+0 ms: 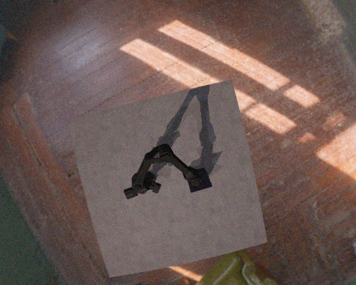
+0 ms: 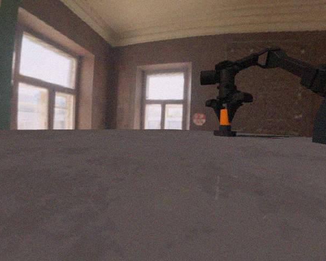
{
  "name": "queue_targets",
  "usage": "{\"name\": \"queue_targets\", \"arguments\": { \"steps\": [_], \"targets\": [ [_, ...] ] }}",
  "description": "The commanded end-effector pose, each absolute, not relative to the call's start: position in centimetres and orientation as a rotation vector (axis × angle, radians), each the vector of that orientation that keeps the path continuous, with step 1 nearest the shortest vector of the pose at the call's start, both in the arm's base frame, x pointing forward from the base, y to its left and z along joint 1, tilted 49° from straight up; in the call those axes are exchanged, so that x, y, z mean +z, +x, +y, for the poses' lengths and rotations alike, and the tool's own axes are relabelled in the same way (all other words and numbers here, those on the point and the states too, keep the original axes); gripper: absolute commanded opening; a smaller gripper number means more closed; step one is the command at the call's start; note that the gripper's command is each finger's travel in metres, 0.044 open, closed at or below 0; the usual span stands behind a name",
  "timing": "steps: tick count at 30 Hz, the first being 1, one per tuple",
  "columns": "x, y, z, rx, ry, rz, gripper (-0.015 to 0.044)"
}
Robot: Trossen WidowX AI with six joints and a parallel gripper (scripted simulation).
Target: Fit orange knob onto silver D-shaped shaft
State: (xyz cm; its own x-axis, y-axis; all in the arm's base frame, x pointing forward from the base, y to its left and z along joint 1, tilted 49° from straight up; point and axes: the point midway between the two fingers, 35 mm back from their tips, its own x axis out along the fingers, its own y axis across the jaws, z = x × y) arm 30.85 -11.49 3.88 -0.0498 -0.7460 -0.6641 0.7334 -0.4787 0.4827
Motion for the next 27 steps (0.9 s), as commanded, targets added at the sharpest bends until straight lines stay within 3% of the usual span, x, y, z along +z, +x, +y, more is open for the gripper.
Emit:
{"name": "queue_targets", "arguments": {
  "steps": [1,18,27],
  "targets": [
    [3.9,30.9,-11.5,-1.743,1.116,-0.017,0.0],
    [3.9,30.9,-11.5,-1.743,1.116,-0.017,0.044],
    [5.3,31.3,-9.6,-1.74,1.125,-0.01,0.044]
  ]
}}
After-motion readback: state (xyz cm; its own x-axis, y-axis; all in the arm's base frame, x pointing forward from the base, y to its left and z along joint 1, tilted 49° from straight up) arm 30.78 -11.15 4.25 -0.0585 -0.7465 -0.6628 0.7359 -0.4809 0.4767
